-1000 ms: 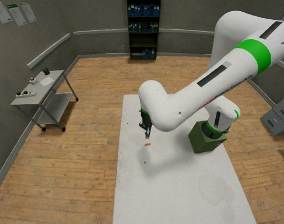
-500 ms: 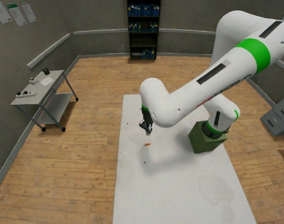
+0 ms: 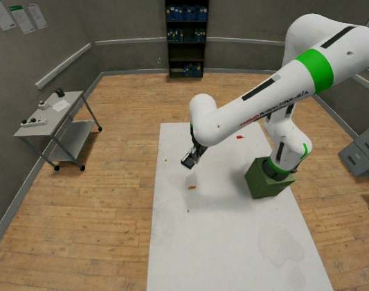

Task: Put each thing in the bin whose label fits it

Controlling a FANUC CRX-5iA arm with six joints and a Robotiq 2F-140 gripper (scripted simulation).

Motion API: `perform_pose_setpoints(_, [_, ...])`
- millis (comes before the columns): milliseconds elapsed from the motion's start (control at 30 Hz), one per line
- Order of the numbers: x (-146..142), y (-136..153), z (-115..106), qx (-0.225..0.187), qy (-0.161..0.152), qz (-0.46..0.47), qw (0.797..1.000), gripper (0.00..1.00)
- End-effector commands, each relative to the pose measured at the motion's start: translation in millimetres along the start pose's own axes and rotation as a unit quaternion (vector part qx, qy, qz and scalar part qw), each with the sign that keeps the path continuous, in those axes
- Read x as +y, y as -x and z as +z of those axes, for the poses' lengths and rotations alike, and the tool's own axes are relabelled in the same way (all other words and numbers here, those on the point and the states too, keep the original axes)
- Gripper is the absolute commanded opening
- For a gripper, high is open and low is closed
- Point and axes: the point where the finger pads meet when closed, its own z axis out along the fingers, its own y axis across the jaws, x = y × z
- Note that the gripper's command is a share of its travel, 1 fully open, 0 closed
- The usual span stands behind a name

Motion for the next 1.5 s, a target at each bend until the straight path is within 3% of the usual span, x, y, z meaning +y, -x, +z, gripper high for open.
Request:
perform_pose_setpoints(0, [16, -7, 6, 0.003, 0.001, 0.078, 0.997, 0.15])
perform_pose_setpoints(133, [47, -15, 17, 0.004, 0.001, 0.131, 0.991, 0.15])
perform_pose_setpoints(967, [222, -63, 78, 0.004, 0.001, 0.131, 0.991, 0.15])
perform_pose_setpoints(1133, [225, -64, 79, 0.004, 0.001, 0.131, 0.991, 0.15])
perform_pose_setpoints(1467, [225, -64, 106, 0.004, 0.001, 0.131, 0.991, 0.15])
